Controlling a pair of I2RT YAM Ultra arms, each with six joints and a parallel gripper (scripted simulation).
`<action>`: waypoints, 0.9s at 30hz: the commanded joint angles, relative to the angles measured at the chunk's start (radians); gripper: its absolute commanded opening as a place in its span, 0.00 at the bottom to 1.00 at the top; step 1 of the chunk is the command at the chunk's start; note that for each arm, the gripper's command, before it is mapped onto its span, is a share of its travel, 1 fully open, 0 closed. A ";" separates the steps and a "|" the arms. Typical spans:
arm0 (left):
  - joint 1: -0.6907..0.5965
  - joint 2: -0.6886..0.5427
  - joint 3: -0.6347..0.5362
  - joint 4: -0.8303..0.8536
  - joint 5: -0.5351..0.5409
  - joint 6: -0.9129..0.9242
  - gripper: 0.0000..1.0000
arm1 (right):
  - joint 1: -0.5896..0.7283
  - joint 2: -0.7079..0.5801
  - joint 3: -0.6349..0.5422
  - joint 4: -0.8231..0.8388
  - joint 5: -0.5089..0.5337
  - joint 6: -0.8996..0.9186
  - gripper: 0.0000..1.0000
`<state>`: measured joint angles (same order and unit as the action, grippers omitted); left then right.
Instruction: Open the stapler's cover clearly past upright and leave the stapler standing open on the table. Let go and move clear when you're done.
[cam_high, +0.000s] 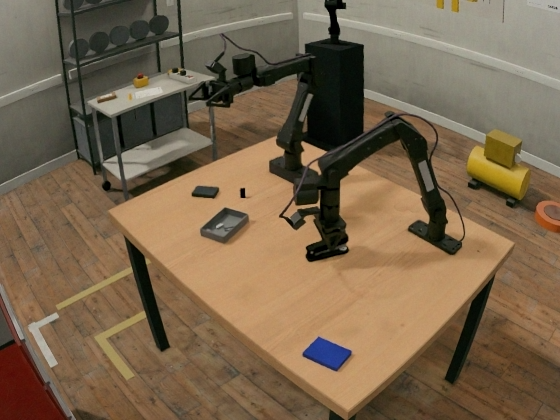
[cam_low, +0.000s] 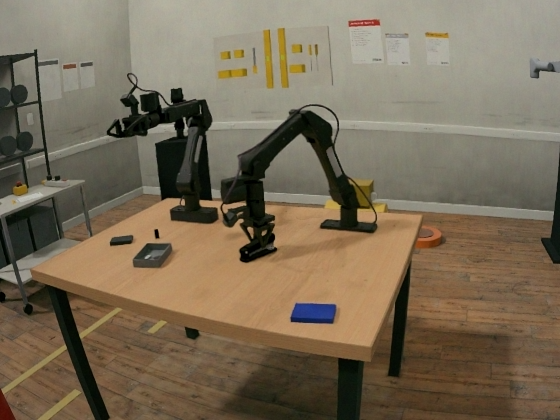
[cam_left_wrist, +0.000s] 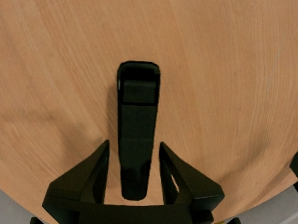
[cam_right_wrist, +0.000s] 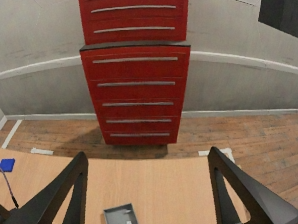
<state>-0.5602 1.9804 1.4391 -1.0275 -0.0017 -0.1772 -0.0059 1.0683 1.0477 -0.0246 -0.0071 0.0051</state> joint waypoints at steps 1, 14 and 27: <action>-0.009 0.002 -0.014 0.022 0.006 -0.010 0.50 | 0.006 -0.024 0.003 0.028 0.007 -0.005 1.00; -0.003 -0.006 -0.003 0.010 0.002 -0.003 0.29 | 0.006 -0.024 0.003 0.028 0.007 -0.005 1.00; -0.001 -0.023 0.030 -0.032 0.002 -0.001 0.21 | 0.006 -0.024 0.003 0.028 0.007 -0.005 1.00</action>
<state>-0.5602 1.9808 1.4391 -1.0260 0.0013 -0.1776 -0.0059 1.0683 1.0477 -0.0246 -0.0071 0.0051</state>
